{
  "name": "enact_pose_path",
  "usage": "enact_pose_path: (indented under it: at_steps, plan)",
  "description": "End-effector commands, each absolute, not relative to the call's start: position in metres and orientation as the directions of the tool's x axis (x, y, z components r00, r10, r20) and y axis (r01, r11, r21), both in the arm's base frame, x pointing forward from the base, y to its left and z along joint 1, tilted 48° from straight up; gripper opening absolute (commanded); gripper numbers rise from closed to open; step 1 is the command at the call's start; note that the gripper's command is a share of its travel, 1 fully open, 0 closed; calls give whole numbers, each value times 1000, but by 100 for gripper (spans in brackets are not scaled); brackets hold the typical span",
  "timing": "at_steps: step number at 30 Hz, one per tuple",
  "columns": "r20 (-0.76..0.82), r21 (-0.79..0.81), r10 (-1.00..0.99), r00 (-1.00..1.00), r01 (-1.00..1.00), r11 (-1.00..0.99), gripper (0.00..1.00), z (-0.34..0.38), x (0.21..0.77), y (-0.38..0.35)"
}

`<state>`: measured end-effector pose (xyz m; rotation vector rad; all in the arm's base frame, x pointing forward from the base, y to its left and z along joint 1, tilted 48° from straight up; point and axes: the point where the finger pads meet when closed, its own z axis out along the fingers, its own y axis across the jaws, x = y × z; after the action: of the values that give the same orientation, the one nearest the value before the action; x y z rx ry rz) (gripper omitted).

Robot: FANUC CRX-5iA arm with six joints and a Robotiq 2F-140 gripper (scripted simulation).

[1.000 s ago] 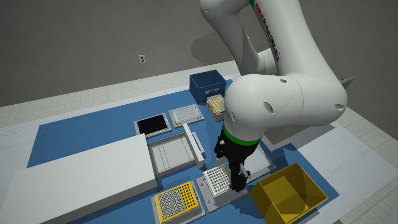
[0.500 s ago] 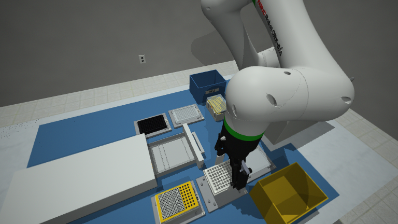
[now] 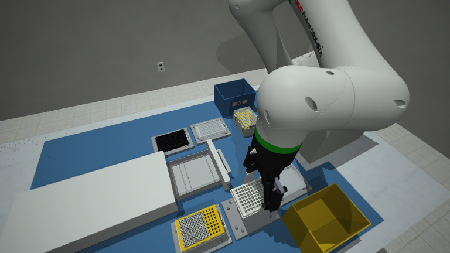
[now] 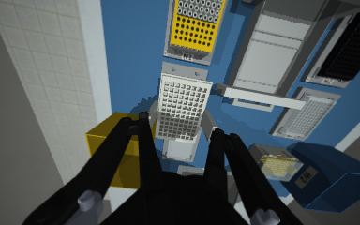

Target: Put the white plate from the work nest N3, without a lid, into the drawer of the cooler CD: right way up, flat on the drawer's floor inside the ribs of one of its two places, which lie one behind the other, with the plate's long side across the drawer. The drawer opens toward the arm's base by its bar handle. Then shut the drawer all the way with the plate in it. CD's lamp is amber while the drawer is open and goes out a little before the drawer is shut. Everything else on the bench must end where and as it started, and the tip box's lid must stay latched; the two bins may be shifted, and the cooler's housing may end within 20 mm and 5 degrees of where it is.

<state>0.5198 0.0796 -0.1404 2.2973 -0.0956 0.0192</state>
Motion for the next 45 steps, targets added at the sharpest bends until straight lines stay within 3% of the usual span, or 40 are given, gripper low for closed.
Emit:
enact_pose_path:
  at_steps: [1, 24, 45]
  plan:
    - [45, 745, -63, 997, -75, -663, 0, -138, 520, 82]
    - [20, 746, -41, 999, -42, -665, 0, -126, 521, 92]
    - [-425, 613, 361, 830, 557, -560, 0, -93, 545, 62]
